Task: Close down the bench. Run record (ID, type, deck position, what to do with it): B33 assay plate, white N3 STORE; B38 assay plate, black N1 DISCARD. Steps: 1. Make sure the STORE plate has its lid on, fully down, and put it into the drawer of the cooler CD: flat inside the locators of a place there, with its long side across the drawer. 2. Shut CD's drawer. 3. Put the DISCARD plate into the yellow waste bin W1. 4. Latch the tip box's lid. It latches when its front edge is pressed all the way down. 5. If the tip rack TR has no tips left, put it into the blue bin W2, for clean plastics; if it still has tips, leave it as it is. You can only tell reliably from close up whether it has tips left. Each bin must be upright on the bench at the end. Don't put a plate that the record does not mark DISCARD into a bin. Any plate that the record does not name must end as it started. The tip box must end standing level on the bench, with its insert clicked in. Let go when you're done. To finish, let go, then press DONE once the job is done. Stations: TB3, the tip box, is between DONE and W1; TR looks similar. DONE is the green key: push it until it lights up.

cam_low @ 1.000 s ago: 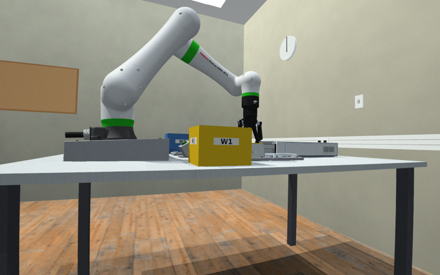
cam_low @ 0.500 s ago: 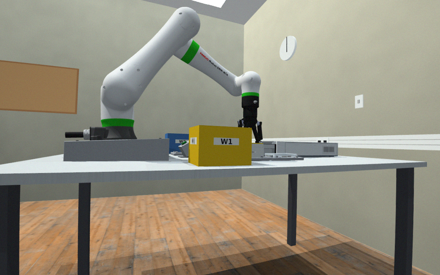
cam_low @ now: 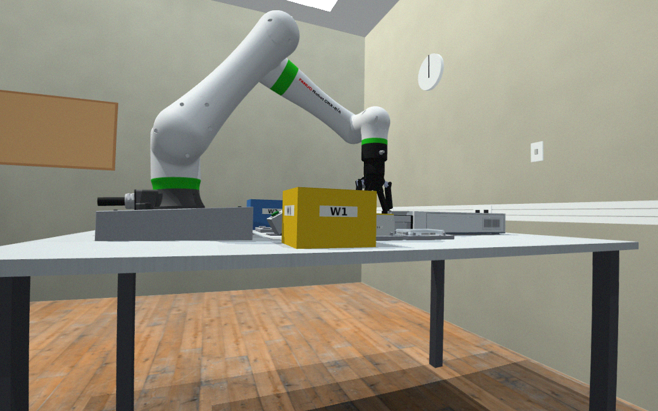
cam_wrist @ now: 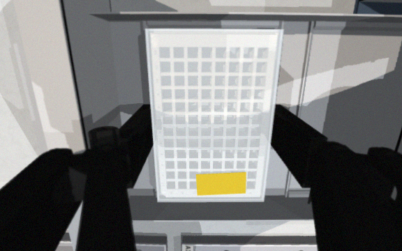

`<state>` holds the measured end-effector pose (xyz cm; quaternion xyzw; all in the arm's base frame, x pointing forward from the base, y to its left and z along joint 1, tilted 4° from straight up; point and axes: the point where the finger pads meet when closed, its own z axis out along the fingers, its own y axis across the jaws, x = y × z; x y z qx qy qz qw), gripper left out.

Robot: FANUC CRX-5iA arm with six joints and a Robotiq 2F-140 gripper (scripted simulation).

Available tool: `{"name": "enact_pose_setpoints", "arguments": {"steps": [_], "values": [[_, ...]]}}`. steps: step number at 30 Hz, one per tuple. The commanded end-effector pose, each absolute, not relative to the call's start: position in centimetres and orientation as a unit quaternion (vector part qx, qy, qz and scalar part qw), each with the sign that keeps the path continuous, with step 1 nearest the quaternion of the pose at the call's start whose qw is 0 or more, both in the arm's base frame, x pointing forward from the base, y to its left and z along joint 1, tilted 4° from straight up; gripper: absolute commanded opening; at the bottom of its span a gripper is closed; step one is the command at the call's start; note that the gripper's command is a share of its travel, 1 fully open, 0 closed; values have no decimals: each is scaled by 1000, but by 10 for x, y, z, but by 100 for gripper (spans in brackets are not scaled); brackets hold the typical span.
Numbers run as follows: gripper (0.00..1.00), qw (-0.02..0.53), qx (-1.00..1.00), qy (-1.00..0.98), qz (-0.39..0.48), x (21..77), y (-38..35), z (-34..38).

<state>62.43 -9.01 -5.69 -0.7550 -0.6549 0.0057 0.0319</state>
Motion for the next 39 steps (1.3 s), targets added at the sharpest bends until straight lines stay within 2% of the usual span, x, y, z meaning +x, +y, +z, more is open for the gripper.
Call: {"name": "enact_pose_setpoints", "arguments": {"steps": [1, 39], "values": [[65, 31, -755, -655, 5, 625, -90, -56], [65, 31, -755, -655, 5, 626, -91, -42]]}}
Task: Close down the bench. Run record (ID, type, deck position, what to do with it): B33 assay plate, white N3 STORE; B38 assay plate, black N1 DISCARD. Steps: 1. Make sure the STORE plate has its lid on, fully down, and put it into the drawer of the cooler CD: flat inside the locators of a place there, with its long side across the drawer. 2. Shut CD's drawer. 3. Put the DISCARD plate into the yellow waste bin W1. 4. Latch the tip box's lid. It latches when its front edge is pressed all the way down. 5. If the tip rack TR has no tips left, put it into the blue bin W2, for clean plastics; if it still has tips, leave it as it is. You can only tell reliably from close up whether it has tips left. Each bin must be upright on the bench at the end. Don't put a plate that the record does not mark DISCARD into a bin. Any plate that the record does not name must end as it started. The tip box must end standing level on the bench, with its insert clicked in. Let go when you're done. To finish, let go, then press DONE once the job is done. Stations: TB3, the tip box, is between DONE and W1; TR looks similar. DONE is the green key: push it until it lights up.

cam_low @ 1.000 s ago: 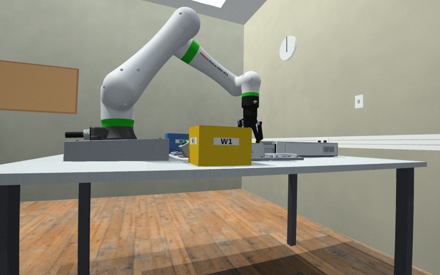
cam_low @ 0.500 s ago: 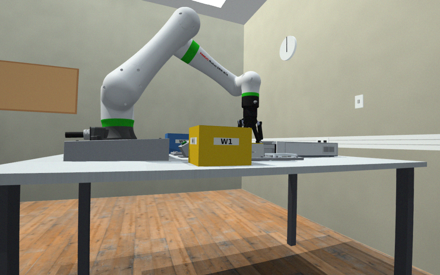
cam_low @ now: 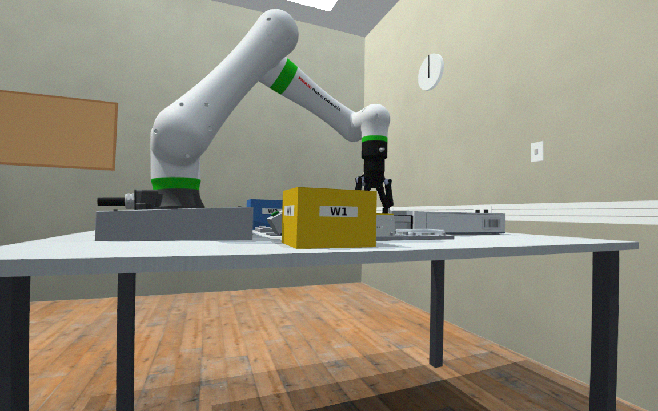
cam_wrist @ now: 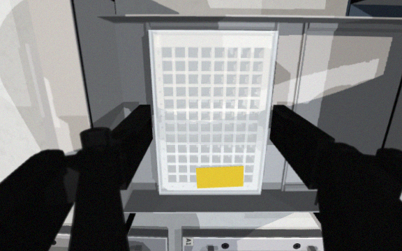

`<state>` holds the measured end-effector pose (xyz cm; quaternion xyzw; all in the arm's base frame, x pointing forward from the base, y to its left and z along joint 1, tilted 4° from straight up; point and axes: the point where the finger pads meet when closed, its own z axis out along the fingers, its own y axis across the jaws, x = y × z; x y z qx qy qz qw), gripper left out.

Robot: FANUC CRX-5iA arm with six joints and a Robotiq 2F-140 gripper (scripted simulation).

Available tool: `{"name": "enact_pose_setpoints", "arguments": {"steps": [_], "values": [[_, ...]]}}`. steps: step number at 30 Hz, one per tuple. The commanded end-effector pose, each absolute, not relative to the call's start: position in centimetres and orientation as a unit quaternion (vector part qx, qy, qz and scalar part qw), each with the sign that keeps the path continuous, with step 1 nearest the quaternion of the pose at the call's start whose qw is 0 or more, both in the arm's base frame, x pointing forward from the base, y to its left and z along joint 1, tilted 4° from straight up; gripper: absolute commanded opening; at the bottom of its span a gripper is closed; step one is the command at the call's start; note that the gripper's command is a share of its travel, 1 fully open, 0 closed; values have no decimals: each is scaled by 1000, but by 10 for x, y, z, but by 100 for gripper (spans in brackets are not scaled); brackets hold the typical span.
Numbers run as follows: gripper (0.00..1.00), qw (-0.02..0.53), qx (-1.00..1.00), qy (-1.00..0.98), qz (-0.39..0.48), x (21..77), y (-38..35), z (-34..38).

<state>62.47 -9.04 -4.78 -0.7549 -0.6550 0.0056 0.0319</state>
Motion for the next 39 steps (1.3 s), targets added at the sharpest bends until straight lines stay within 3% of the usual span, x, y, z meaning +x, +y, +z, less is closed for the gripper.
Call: {"name": "enact_pose_setpoints", "arguments": {"steps": [1, 39], "values": [[65, 31, -755, -655, 5, 626, -91, -41], [65, 31, -755, -655, 5, 628, -93, 4]]}}
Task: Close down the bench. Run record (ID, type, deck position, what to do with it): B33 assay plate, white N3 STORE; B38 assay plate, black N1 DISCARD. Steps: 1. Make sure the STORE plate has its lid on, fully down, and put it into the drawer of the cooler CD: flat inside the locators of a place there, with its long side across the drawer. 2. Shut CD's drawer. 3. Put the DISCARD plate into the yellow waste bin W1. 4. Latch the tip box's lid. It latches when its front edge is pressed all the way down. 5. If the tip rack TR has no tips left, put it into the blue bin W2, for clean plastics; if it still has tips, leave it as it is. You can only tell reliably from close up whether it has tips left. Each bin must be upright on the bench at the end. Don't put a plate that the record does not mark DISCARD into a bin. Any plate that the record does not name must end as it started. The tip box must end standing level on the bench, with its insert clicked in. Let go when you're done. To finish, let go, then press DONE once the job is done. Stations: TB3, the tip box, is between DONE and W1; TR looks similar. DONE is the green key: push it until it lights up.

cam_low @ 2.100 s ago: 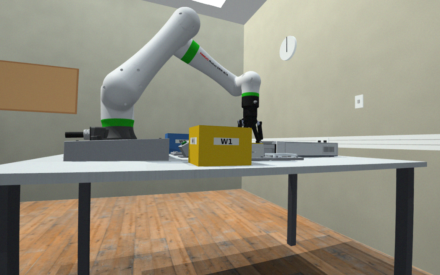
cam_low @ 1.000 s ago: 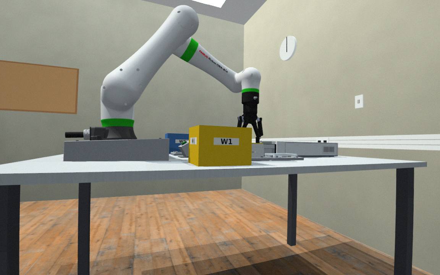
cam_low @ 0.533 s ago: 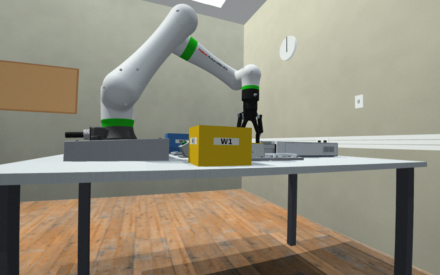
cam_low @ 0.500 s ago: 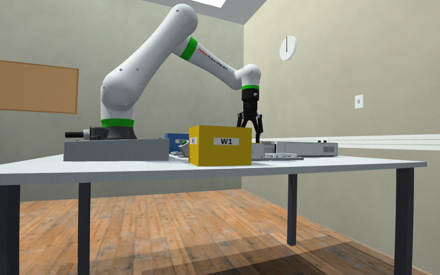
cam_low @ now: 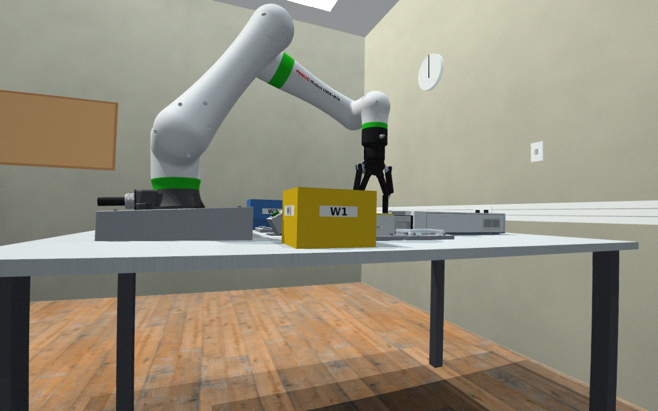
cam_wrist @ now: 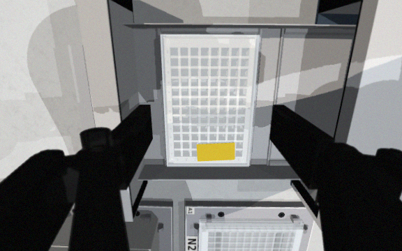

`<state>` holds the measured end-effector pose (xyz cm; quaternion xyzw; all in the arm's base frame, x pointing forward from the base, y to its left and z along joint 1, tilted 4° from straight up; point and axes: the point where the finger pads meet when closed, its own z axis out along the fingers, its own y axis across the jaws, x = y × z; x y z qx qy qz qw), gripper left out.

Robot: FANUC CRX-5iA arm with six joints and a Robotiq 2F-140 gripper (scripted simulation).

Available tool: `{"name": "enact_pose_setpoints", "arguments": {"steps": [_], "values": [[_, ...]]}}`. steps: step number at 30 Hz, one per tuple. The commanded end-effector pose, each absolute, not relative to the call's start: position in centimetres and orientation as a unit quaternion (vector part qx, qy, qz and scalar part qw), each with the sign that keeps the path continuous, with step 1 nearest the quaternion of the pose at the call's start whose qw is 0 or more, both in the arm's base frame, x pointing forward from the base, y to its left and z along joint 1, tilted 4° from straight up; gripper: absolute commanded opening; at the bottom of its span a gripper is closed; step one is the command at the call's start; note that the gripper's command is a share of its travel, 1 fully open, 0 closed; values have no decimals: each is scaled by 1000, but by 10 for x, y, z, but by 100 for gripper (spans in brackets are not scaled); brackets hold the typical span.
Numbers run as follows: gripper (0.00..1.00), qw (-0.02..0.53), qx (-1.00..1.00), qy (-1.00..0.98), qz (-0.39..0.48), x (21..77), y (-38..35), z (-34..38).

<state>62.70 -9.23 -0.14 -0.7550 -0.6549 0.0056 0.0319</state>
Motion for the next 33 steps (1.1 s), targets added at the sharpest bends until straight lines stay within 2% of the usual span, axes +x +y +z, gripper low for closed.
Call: {"name": "enact_pose_setpoints", "arguments": {"steps": [1, 33], "values": [[65, 31, -755, -655, 5, 628, -93, 5], [65, 31, -755, -655, 5, 630, -94, 43]]}}
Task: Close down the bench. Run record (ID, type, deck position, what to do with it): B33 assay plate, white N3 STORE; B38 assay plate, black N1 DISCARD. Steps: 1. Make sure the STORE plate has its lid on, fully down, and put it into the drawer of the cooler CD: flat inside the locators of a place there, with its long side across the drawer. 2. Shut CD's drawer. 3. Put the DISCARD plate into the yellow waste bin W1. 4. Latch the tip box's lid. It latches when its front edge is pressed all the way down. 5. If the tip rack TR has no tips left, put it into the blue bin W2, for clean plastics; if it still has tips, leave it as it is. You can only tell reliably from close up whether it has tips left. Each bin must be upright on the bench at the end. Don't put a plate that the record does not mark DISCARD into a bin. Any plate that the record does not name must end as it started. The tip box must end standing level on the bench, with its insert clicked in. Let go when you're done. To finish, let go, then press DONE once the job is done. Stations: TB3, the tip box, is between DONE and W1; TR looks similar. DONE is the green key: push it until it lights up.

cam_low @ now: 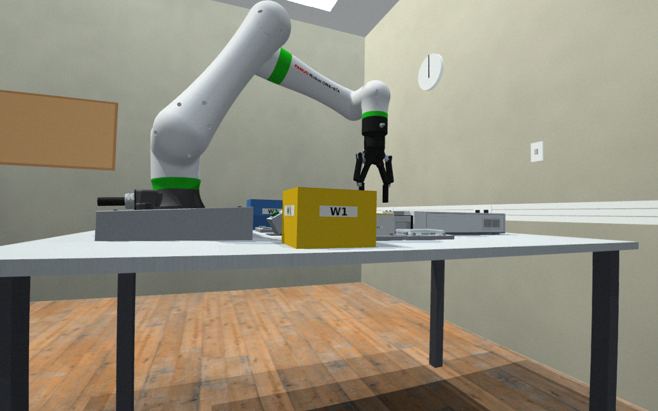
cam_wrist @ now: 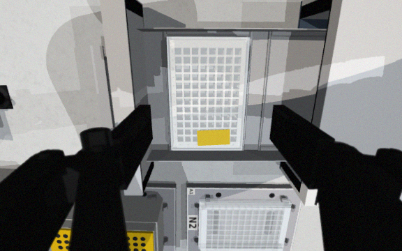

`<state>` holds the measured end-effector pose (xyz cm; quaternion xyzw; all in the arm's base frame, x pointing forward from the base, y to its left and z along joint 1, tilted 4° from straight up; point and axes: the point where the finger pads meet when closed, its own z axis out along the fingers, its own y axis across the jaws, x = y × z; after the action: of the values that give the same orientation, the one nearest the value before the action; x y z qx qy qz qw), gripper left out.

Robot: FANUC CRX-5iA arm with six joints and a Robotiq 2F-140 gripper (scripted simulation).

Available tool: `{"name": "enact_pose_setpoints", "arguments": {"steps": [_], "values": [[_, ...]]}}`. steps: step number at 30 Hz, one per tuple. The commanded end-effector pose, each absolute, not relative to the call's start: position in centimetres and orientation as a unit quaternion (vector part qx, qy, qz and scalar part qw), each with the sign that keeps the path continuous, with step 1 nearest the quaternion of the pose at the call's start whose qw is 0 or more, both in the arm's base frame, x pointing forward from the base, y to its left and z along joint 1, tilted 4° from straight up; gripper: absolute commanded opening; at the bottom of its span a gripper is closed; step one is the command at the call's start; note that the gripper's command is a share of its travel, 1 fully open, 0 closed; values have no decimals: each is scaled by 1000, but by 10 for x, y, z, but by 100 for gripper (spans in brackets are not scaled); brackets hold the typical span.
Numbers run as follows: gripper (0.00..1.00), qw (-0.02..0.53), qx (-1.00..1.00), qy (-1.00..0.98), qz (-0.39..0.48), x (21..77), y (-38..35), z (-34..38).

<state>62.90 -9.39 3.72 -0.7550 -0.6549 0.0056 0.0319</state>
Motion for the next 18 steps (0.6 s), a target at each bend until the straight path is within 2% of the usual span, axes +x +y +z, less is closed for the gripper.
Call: {"name": "enact_pose_setpoints", "arguments": {"steps": [1, 18], "values": [[65, 31, -755, -655, 5, 630, -94, 44], [65, 31, -755, -655, 5, 631, -95, 64]]}}
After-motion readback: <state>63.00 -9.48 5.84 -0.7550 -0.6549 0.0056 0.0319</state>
